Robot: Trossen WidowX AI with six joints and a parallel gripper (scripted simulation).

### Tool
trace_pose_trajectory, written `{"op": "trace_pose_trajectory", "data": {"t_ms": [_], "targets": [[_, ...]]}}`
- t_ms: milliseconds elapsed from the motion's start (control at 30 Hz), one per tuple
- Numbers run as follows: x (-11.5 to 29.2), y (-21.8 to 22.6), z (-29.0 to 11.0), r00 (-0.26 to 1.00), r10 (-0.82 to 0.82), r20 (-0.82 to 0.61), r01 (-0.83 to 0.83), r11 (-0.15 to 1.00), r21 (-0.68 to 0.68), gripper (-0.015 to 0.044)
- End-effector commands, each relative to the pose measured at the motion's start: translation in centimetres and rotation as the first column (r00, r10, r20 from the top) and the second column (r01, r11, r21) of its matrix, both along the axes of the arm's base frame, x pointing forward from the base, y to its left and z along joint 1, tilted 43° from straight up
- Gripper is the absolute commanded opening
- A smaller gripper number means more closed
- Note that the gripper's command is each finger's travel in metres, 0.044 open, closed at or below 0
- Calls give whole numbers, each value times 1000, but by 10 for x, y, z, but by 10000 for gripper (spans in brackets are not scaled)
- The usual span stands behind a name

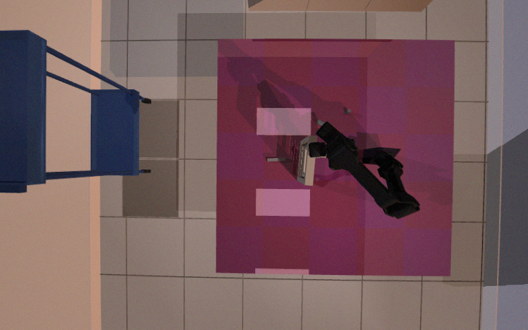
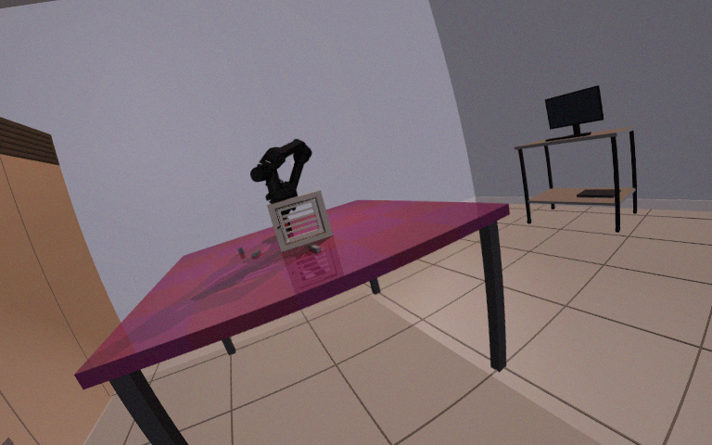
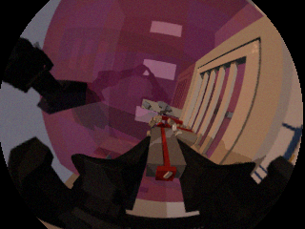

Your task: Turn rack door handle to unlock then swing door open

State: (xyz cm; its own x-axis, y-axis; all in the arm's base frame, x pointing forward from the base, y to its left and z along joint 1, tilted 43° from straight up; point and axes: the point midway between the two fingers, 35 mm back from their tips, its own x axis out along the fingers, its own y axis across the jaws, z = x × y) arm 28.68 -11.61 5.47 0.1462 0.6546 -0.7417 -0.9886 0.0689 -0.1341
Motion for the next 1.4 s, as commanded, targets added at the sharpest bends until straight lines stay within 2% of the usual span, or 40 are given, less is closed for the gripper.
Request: {"op": "trace_pose_trajectory", "data": {"t_ms": [0,467,600,933,1367], "targets": [[0,0,0,1000,0,1,0,1000,2,119],[0,0,0,1000,0,1,0,1000,2,26],[-1,0,0,1000,-11,-9,11,1000,4,26],[-8,5,3,974,-167,-153,173,985,23,26],[-25,16,9,873,-351,-337,377,926,11,26]]}}
